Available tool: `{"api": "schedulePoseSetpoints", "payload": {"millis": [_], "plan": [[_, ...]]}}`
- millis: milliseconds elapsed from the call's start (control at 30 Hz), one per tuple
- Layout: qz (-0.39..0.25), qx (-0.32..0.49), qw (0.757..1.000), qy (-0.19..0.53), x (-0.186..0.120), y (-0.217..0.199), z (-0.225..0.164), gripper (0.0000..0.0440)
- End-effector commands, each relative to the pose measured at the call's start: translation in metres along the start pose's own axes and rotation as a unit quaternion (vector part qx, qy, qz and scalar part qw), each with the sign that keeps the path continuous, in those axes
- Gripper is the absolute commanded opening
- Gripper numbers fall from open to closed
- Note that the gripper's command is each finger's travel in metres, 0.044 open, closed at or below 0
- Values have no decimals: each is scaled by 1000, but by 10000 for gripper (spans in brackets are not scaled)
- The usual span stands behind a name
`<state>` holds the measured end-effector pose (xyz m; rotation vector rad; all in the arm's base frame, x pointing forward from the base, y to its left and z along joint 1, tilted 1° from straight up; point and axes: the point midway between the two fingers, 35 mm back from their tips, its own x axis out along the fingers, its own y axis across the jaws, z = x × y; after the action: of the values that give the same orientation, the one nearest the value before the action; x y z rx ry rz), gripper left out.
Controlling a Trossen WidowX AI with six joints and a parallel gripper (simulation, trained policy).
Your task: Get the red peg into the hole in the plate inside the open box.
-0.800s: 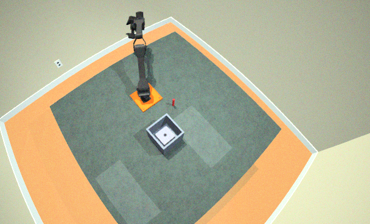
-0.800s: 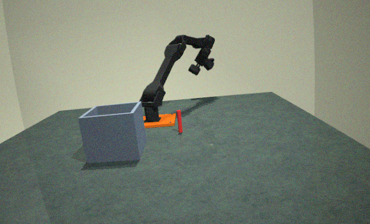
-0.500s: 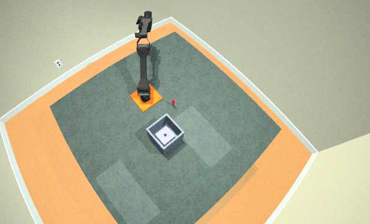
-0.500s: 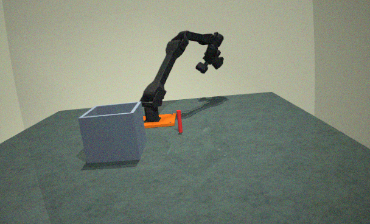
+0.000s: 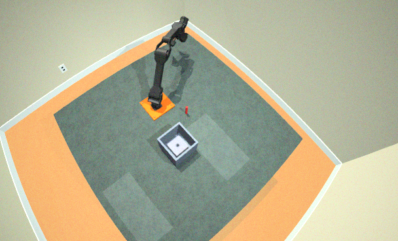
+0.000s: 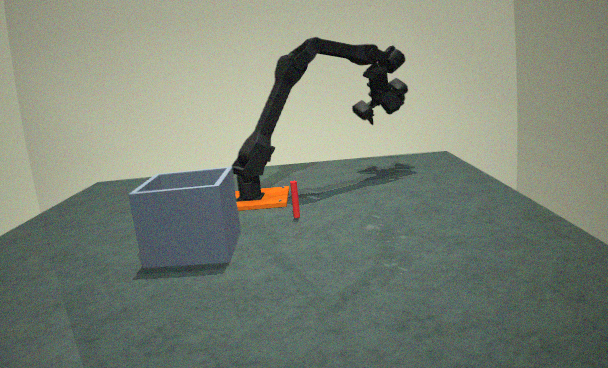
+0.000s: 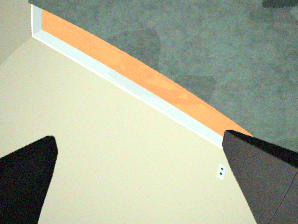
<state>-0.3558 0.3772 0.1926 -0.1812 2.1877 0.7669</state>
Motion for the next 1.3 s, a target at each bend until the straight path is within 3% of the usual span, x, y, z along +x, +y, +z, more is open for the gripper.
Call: {"api": "schedulePoseSetpoints", "payload": {"millis": [0,333,700,967,1267], "plan": [[5,40,998,-42,-20,-4,39,440],[31,154,973,-166,-104,-31,148,440],[41,286,913,-287,-207,-104,237,440],[43,388,849,-355,-280,-182,271,440],[45,493,775,-393,-340,-273,269,440]]}}
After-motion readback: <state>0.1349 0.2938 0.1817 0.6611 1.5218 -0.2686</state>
